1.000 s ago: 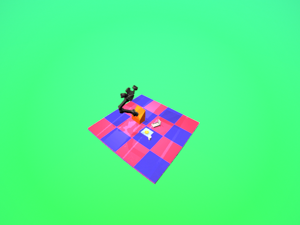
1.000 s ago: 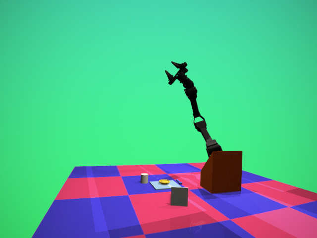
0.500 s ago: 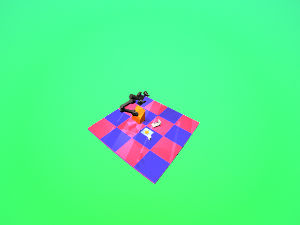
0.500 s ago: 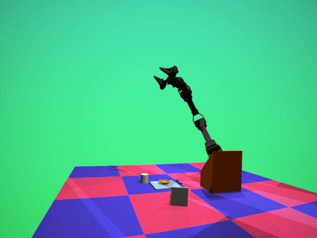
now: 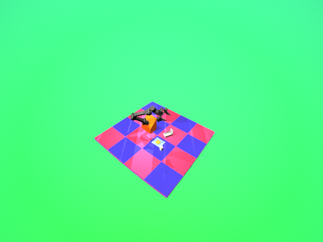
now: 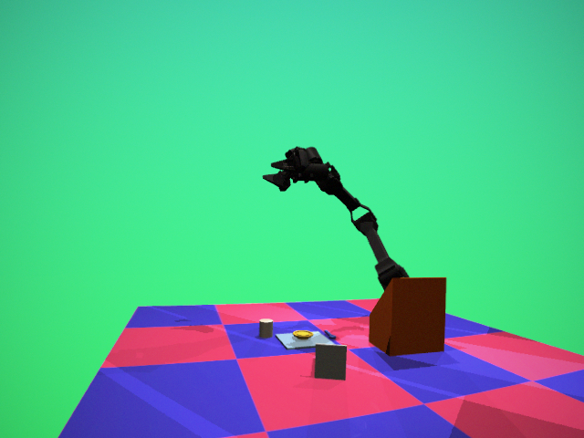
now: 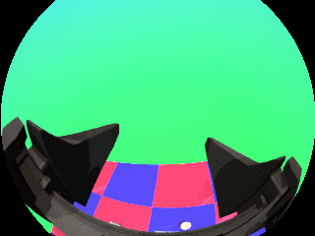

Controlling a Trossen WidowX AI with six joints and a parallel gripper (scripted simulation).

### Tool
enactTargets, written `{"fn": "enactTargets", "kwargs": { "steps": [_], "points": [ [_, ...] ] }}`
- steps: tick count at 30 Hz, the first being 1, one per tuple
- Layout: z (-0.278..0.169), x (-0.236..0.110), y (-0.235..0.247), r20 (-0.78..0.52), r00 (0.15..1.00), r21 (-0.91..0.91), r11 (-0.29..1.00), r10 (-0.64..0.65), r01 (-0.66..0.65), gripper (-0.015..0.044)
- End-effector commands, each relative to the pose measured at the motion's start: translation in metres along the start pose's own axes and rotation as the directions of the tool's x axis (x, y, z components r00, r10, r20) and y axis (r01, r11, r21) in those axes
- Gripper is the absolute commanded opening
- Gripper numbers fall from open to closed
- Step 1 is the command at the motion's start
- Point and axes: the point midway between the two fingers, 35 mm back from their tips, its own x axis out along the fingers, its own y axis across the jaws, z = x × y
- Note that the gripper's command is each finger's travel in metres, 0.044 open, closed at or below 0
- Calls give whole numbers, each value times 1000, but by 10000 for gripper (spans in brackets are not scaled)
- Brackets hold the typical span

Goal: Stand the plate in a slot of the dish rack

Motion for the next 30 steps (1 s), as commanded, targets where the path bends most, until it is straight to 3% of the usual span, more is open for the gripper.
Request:
{"fn": "enactTargets", "kwargs": {
  "steps": [1, 14, 30],
  "points": [
    [-40, 16, -2, -120, 992, -26, 999, -24, 21, 400],
    [-180, 43, -28, -515, 848, -117, 990, -126, 75, 400],
    [-334, 10, -73, -854, 461, -220, 971, -240, 98, 400]
  ]
}}
